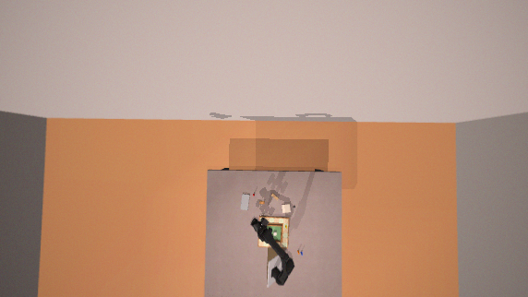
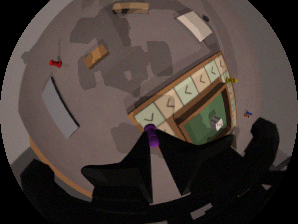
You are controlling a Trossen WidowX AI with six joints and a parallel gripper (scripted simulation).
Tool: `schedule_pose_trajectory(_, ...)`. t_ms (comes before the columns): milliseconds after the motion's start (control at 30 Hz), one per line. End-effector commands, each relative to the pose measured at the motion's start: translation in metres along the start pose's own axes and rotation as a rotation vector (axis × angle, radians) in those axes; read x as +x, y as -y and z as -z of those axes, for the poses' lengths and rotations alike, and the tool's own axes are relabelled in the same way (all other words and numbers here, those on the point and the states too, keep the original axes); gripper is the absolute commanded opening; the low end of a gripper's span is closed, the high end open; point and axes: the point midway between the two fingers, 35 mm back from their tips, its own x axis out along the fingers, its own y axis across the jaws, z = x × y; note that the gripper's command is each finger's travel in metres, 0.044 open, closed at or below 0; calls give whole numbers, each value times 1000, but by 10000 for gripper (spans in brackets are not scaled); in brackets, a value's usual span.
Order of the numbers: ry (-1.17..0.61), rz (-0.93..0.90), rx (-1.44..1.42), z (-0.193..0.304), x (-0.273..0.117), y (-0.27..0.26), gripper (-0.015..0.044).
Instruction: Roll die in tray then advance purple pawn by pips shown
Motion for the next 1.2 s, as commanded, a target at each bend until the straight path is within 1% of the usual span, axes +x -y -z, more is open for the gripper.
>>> schedule_pose_trajectory(0,-2,-10,11,-2,-29,0,0)
schedule_pose_trajectory(200,-2,-2,15,-2,-68,5,0)
schedule_pose_trajectory(300,-2,0,16,-1,-78,7,0)
schedule_pose_trajectory(467,-2,0,15,2,-76,7,0)
schedule_pose_trajectory(1167,-4,0,14,54,-44,22,0)
